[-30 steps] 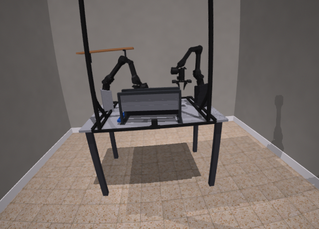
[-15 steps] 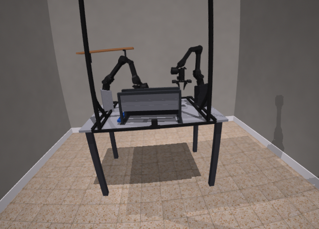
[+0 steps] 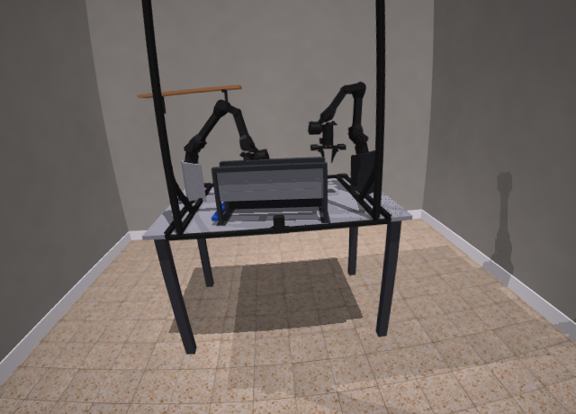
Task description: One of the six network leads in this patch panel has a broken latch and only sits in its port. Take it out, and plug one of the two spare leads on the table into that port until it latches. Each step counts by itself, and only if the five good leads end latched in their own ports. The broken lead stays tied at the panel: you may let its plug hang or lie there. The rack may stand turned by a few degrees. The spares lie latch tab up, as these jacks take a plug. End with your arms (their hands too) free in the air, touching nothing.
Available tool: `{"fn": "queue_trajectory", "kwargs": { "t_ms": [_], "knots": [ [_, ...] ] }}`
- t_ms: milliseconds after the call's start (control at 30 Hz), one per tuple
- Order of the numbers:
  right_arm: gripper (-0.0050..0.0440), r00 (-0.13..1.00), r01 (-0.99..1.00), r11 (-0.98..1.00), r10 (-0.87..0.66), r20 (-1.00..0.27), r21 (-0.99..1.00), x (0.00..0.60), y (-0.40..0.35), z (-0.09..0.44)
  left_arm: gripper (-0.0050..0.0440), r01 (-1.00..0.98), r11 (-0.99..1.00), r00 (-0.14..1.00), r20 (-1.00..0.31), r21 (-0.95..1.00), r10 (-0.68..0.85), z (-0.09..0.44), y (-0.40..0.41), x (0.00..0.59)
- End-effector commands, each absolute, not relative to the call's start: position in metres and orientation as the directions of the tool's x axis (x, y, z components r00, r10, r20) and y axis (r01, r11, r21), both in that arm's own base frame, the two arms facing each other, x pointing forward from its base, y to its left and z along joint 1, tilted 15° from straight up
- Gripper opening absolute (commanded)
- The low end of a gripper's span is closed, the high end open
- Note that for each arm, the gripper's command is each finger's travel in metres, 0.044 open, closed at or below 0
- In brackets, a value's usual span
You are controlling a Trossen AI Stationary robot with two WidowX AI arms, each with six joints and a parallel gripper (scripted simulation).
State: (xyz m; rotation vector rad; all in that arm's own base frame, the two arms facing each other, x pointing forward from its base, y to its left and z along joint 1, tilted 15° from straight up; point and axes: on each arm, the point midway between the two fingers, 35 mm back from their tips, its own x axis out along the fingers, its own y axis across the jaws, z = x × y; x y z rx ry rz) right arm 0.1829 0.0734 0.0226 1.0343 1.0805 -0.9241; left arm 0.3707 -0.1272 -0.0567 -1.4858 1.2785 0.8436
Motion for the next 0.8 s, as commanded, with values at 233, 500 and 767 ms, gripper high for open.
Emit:
{"fn": "queue_trajectory", "kwargs": {
  "t_ms": [233, 500, 767],
  "knots": [
    [0.0176, 0.224, 0.945, 0.262, -0.088, -0.971, 0.195, 0.183, 0.073, 0.023, 0.0055, -0.974, 0.007, 0.213, -0.929, -0.225, -0.303, -0.044, -0.09, 0.369],
    [0.0176, 0.224, 0.945, 0.262, -0.088, -0.971, 0.195, 0.183, 0.073, 0.023, 0.0055, -0.974, 0.007, 0.213, -0.929, -0.225, -0.303, -0.044, -0.09, 0.369],
    [0.0176, 0.224, 0.945, 0.262, -0.088, -0.971, 0.195, 0.183, 0.073, 0.023, 0.0055, -0.976, 0.005, 0.206, -0.931, -0.218, -0.3, -0.041, -0.08, 0.368]
  ]
}}
